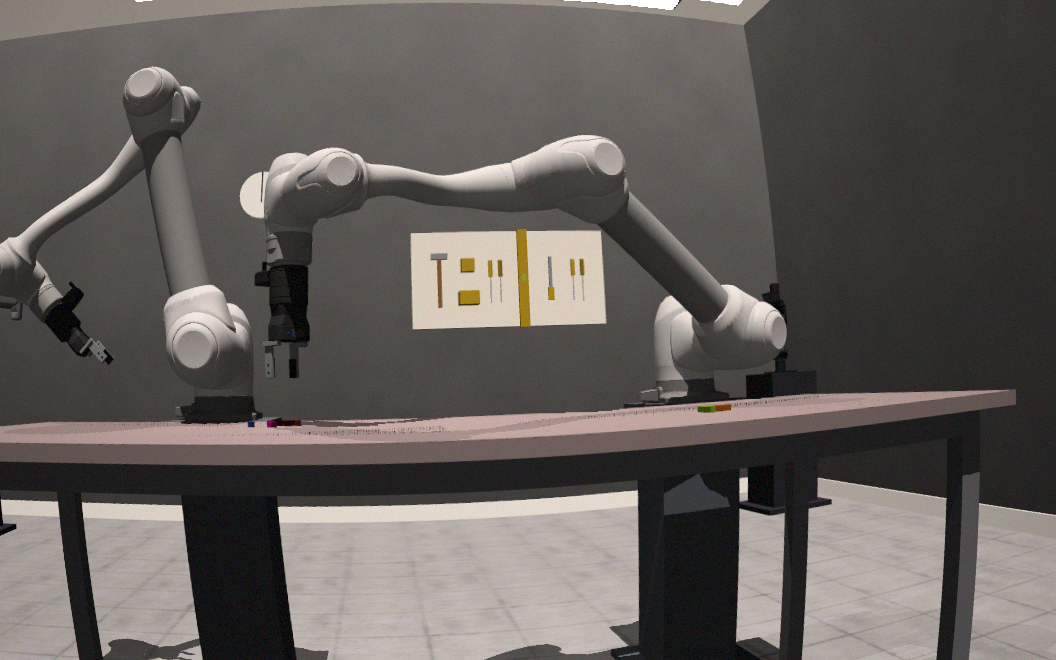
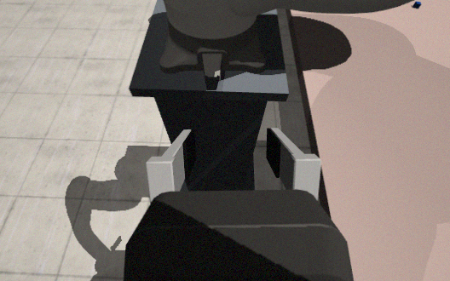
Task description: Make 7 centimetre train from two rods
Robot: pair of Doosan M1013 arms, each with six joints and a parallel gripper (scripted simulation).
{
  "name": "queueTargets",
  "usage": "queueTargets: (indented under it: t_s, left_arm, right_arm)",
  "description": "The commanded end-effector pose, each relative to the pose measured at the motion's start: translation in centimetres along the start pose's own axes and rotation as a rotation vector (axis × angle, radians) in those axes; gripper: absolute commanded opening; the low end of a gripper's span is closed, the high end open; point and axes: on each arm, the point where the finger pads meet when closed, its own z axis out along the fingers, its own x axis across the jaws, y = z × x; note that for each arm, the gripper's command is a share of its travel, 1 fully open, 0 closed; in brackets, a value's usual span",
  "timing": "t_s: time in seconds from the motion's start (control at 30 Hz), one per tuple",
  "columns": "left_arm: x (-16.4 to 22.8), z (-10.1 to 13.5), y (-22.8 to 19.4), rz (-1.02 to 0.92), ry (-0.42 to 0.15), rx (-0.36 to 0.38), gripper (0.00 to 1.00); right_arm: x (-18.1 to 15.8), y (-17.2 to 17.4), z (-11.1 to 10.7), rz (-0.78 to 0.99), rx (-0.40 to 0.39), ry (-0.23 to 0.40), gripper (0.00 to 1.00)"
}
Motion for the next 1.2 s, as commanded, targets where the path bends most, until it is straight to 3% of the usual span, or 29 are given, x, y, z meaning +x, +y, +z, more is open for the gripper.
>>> queueTargets:
  t_s: [0.0,0.27,0.33,0.8,1.03,1.07,1.17]
  left_arm:
    - [-0.9,0.0,-0.1,0.167,0.007,0.002,1.00]
    - [-2.4,0.5,0.2,0.487,0.007,0.003,1.00]
    - [-2.4,0.5,0.2,0.487,0.007,0.003,1.00]
    - [-4.6,1.7,1.5,1.095,0.005,0.005,1.00]
    - [-4.8,1.8,1.7,1.154,0.005,0.005,1.00]
    - [-4.8,1.8,1.7,1.154,0.005,0.005,0.54]
    - [-4.8,1.8,1.7,1.154,0.005,0.005,0.54]
  right_arm:
    - [0.0,0.0,0.0,0.000,-0.001,0.000,1.00]
    - [0.0,0.0,0.0,0.000,-0.001,0.000,1.00]
    - [0.0,0.0,0.0,0.000,-0.001,0.000,1.00]
    - [0.0,0.0,0.0,0.000,-0.001,0.000,1.00]
    - [0.0,0.0,0.0,0.000,-0.001,0.000,1.00]
    - [0.0,0.0,0.0,0.000,-0.001,0.000,1.00]
    - [0.0,0.0,0.0,0.000,-0.001,0.000,1.00]
